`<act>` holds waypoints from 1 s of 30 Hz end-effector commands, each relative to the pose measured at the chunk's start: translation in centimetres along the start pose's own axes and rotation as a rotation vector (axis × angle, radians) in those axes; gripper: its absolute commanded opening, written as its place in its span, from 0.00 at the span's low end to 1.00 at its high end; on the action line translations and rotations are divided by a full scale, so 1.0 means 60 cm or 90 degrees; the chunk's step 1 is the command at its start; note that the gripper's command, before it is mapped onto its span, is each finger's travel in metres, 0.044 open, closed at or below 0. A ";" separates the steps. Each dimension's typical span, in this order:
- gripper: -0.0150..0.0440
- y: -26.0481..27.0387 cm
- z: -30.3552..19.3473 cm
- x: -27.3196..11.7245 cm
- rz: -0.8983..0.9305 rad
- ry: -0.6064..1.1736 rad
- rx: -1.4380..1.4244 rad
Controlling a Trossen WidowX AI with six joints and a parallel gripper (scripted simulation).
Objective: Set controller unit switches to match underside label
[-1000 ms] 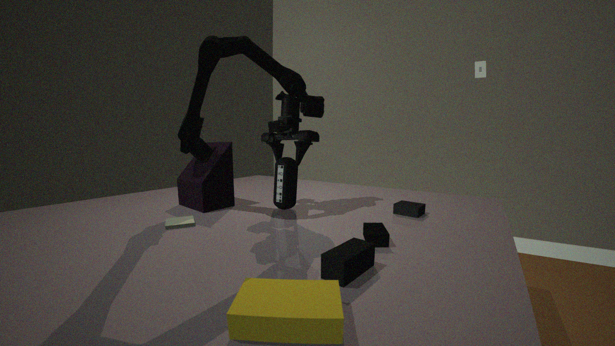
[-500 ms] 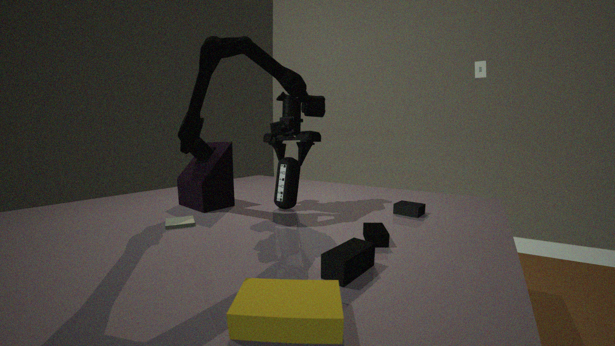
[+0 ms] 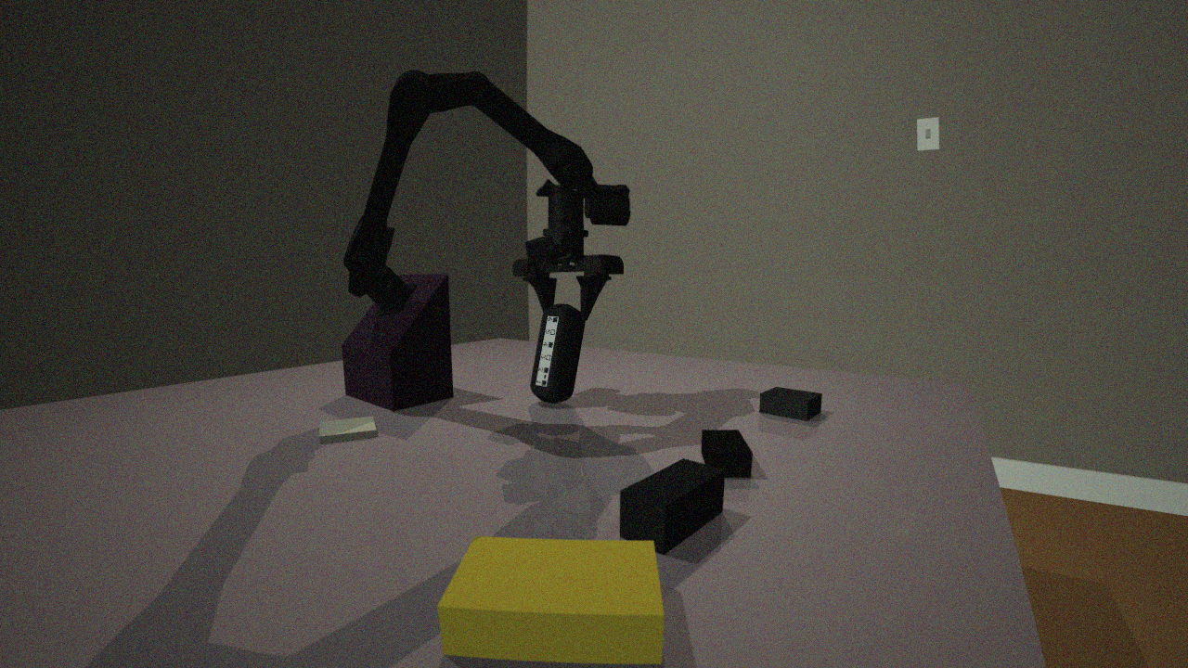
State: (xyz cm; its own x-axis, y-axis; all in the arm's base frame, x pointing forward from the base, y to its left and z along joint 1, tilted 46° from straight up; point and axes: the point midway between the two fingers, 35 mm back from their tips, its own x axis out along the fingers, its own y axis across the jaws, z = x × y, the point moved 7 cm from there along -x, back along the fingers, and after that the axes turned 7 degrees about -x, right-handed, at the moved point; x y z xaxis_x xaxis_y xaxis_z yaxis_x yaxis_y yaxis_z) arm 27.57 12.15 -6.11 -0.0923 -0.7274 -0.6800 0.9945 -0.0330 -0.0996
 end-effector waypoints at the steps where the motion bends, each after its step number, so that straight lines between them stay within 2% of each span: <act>1: 0.83 0.001 -0.005 0.008 -0.006 0.007 -0.002; 30: 0.83 0.004 -0.037 0.019 -0.004 0.026 -0.001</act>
State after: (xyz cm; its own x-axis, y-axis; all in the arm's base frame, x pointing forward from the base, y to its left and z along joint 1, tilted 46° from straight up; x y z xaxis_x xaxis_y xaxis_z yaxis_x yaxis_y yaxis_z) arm 27.70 13.06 -7.93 -0.0881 -0.6953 -0.7133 0.9948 -0.0251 -0.0984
